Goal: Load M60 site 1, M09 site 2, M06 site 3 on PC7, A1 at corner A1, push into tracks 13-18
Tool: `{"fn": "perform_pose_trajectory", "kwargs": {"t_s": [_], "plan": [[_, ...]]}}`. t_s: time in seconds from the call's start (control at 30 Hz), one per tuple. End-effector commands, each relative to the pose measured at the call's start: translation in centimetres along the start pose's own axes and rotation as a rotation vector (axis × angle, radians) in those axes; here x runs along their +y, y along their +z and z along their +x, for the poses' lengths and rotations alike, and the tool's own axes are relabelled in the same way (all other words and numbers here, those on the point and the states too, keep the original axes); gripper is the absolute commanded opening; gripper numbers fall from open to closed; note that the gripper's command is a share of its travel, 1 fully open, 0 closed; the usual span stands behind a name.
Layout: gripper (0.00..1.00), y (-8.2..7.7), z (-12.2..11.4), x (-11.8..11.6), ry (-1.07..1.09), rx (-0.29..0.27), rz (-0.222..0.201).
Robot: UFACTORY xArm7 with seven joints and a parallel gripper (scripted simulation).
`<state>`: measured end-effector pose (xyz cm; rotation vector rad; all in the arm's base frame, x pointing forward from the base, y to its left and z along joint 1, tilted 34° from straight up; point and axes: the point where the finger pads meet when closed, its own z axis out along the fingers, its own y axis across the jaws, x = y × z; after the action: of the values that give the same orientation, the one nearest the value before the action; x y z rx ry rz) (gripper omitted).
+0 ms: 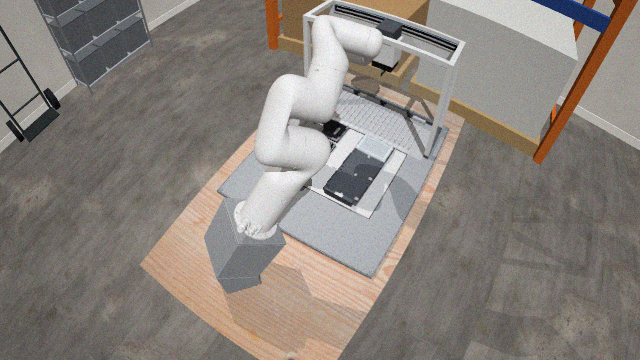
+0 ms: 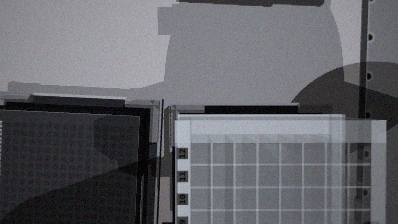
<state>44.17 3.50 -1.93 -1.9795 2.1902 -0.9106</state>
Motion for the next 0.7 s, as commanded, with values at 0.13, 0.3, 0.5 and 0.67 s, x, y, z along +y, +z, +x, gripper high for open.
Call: {"fn": "perform_pose_trajectory", "kwargs": {"t_s": [0.13,0.3,0.5,0.67], "plan": [[0.0,-1.2,-0.1,-0.1,0.0,-0.002,0.001],[0.0,-2.1,-0.1,-0.1,0.0,-0.002,0.001],[0.0,-3.1,-0.1,-0.1,0.0,-0.002,0.001],[0.0,-3.6,-0.1,-0.1,0.0,-0.002,0.001]]}}
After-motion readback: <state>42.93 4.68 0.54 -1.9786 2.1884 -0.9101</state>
